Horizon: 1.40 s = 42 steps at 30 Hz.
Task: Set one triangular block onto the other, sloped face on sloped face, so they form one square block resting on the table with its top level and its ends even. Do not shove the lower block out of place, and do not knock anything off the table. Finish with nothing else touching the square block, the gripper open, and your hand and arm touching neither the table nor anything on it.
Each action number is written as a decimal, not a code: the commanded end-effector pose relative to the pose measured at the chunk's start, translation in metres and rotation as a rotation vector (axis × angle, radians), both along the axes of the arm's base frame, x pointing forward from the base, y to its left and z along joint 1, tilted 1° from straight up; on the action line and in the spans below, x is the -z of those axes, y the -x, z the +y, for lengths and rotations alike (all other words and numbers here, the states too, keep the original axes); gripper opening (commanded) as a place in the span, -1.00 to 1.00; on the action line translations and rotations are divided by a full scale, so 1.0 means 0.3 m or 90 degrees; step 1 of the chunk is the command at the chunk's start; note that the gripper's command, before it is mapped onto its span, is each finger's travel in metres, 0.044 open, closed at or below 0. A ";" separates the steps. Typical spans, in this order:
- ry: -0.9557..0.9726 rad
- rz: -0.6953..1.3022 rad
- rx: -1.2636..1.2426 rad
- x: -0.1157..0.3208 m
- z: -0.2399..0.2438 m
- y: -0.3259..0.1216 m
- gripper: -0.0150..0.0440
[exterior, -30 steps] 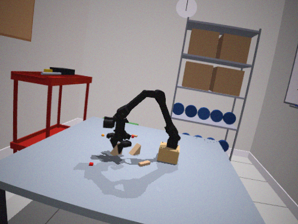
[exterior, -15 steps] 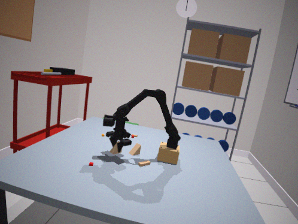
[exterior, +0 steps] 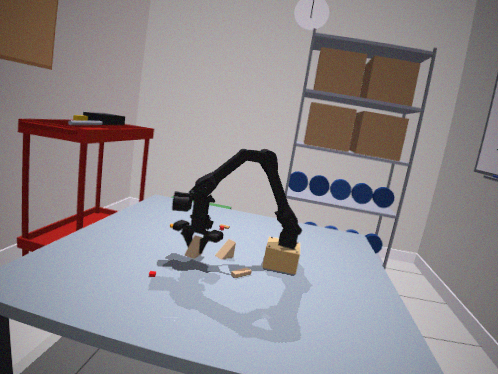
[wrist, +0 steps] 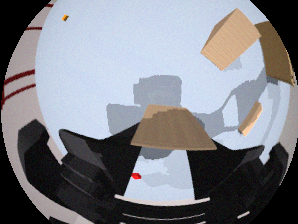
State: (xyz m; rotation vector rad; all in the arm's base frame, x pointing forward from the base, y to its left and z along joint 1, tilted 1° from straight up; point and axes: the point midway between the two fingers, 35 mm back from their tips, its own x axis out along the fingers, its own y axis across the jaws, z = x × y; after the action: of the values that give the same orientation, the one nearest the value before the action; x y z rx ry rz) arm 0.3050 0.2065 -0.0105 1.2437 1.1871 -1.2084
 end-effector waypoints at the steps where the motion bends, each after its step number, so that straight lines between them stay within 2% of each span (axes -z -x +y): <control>1: -0.001 -0.001 -0.075 0.000 0.001 0.000 -0.49; 19: 0.004 -0.002 -0.377 0.000 0.001 0.001 -0.49; 42: 0.006 -0.003 -0.364 0.091 0.000 0.000 -0.49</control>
State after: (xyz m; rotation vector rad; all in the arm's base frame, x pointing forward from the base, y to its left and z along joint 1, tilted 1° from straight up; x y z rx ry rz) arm 0.3069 0.2078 -0.0311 0.8097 1.4049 -0.7668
